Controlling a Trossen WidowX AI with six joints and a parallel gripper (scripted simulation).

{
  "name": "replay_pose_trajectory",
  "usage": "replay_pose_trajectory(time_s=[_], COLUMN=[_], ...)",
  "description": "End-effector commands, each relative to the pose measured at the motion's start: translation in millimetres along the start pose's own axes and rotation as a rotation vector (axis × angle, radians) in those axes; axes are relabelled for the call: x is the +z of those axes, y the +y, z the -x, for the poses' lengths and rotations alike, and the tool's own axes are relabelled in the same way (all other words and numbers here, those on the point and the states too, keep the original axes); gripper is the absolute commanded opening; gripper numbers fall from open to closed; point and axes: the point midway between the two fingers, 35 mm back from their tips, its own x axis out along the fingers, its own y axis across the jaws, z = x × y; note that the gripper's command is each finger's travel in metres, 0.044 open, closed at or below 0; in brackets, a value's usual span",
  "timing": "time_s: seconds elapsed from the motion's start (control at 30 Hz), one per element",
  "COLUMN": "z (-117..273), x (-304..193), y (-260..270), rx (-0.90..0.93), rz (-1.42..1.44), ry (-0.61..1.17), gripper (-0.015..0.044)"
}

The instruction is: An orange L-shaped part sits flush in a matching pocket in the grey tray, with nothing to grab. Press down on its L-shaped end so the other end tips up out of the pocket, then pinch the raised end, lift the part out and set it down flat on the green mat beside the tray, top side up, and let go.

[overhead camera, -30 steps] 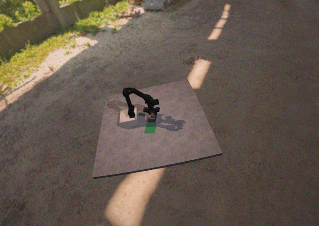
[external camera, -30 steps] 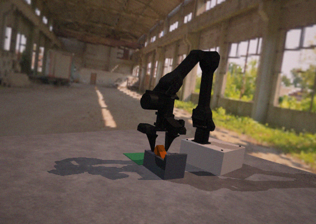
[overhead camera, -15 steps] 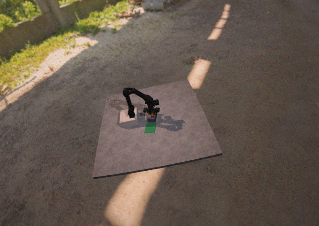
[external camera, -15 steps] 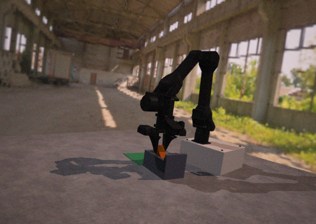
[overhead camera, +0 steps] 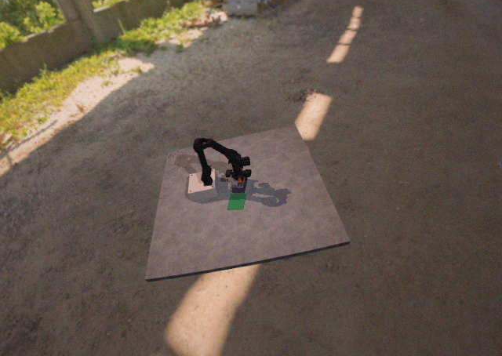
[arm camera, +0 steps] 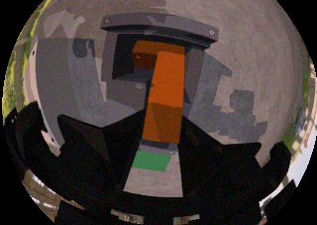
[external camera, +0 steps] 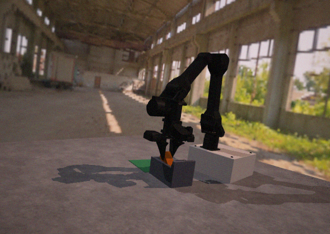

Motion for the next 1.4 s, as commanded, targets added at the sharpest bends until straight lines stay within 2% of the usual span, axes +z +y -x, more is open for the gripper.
replay_pose_trajectory(time_s=[0.0, 1.37], z=[2.4, 65.7], x=[-0.1, -0.6], y=[0.0, 0.9], rx=[0.000, 0.006], rz=[0.001, 0.005], ry=[0.001, 0.005], gripper=[0.0000, 0.0000])
